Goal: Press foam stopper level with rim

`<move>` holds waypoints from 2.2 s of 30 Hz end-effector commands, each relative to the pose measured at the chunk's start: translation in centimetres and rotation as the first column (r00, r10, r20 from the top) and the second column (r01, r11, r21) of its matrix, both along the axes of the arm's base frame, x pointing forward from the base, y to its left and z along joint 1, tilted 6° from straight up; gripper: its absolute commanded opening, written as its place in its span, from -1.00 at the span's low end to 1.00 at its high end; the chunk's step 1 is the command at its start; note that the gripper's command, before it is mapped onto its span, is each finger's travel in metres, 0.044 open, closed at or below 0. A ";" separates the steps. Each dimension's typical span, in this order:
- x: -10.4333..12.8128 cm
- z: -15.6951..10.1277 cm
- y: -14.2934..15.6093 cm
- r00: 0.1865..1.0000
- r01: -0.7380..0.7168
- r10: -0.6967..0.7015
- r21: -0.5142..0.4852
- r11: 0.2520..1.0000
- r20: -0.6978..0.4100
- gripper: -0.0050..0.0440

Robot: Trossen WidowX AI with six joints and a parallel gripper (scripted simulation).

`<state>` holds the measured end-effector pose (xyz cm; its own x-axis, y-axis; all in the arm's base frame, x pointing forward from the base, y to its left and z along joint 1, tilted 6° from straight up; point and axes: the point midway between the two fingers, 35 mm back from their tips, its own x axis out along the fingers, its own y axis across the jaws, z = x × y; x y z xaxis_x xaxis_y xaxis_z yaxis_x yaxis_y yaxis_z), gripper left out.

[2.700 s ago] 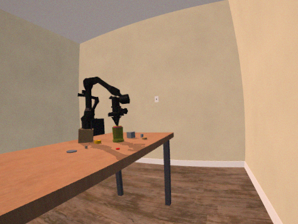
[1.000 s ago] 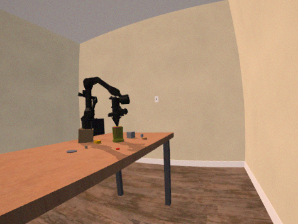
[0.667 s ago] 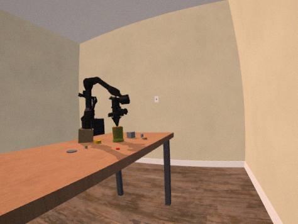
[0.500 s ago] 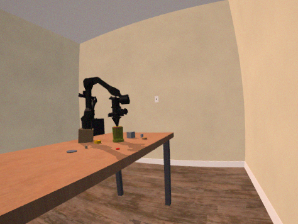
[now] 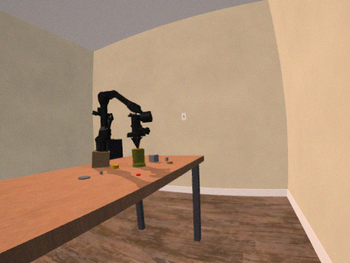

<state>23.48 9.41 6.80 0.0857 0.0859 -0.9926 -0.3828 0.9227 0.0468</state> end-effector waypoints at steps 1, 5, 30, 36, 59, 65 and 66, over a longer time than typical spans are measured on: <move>-0.1 -0.1 -0.1 1.000 0.006 -0.006 -0.005 1.000 -0.002 -0.80; -0.1 -0.1 -0.1 1.000 0.006 -0.006 -0.005 1.000 -0.002 -0.80; -0.1 -0.2 -0.1 1.000 0.006 -0.006 -0.005 1.000 -0.002 -0.80; -0.2 -0.3 -0.1 1.000 0.006 -0.006 -0.005 1.000 -0.002 -0.80; 0.0 6.4 -0.4 1.000 0.006 -0.006 -0.005 1.000 -0.001 -0.80; -0.1 7.2 -0.4 1.000 0.006 -0.006 -0.005 1.000 -0.001 -0.80; -0.1 7.2 -0.4 1.000 0.006 -0.006 -0.005 1.000 -0.001 -0.80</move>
<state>23.27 9.05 13.07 0.0734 0.0799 -0.9941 -0.3723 0.9269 0.0471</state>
